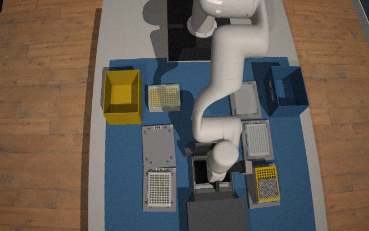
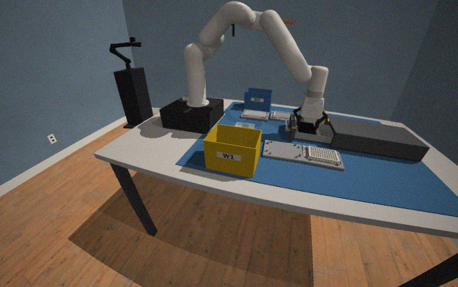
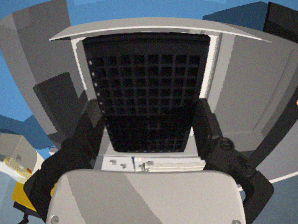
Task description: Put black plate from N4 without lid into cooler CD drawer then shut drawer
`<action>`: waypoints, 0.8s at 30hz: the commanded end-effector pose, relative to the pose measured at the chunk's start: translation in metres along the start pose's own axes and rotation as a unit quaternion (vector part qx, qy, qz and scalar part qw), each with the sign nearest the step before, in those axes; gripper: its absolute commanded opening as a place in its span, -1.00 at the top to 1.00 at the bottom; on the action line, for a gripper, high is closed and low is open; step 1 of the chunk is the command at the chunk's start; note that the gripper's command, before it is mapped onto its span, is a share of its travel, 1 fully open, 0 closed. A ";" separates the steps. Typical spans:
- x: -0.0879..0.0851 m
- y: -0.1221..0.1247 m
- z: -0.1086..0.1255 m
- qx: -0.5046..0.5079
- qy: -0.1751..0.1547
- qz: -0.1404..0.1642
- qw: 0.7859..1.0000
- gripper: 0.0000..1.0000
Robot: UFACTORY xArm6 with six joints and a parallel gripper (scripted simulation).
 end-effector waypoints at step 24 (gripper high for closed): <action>0.000 0.001 0.000 0.000 0.000 0.003 1.000 1.00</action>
Point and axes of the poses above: the point where the finger pads meet when closed, its own x axis out along the fingers, its own y axis across the jaws, z = x × y, the point moved 8 cm from there along -x, back along the fingers, and after that the axes turned 9 degrees about x, right-handed, at the moved point
